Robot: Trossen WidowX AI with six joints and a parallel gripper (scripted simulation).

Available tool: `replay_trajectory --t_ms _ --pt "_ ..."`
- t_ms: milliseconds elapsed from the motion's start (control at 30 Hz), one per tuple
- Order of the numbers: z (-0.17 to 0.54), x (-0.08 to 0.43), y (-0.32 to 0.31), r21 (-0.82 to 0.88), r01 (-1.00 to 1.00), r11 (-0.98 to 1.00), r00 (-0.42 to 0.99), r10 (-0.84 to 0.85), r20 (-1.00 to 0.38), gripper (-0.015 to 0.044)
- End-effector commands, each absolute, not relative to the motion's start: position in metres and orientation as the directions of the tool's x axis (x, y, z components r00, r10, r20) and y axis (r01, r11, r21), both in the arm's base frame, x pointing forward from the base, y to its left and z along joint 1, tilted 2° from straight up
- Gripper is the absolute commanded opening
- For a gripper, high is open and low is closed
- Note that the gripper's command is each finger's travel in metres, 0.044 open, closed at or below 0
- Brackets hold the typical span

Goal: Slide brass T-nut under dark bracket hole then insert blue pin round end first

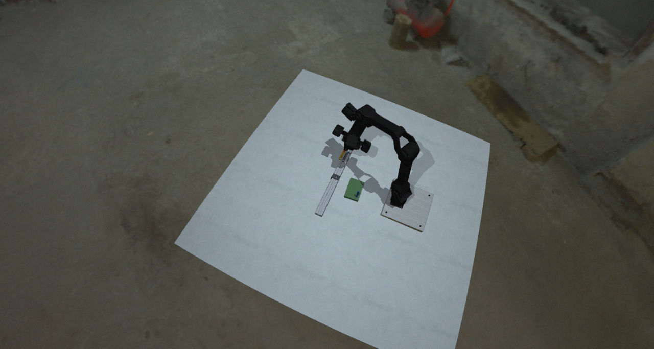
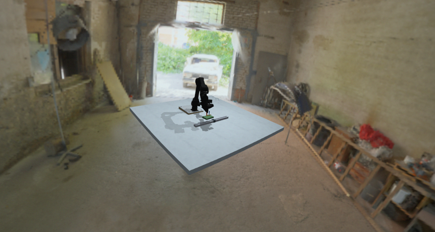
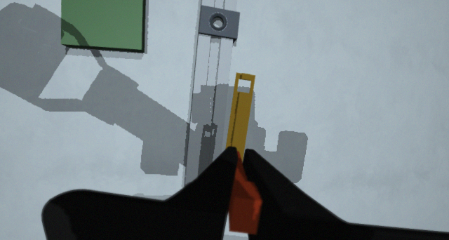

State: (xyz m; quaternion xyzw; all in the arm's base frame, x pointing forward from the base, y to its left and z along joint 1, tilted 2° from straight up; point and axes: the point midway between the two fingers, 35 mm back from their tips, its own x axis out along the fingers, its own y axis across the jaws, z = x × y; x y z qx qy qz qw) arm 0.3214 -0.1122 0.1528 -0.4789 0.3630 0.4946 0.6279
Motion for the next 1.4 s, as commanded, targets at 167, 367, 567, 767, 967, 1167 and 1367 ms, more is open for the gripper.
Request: replay_trajectory --t_ms 167,367,567,767,967,1167,1367 --pt "0.1508 0.3190 -0.1115 -0.270 -0.962 0.053 0.273 0.279 -0.921 -0.0150" --pt "0.1503 0.3182 -0.1118 -0.289 -0.956 0.055 0.293 0.280 -0.914 -0.0150" --pt "0.1497 0.3173 -0.1121 -0.309 -0.949 0.056 0.312 0.280 -0.908 -0.0150" --pt "0.1492 0.3165 -0.1123 -0.328 -0.943 0.058 0.331 0.280 -0.901 -0.0150" --pt "0.1487 0.3155 -0.1125 -0.347 -0.936 0.059 0.350 0.280 -0.894 -0.0150" --pt "0.1481 0.3146 -0.1127 -0.366 -0.928 0.061 0.368 0.280 -0.887 -0.0150" --pt "0.1476 0.3136 -0.1129 -0.385 -0.921 0.062 0.387 0.279 -0.879 -0.0150"
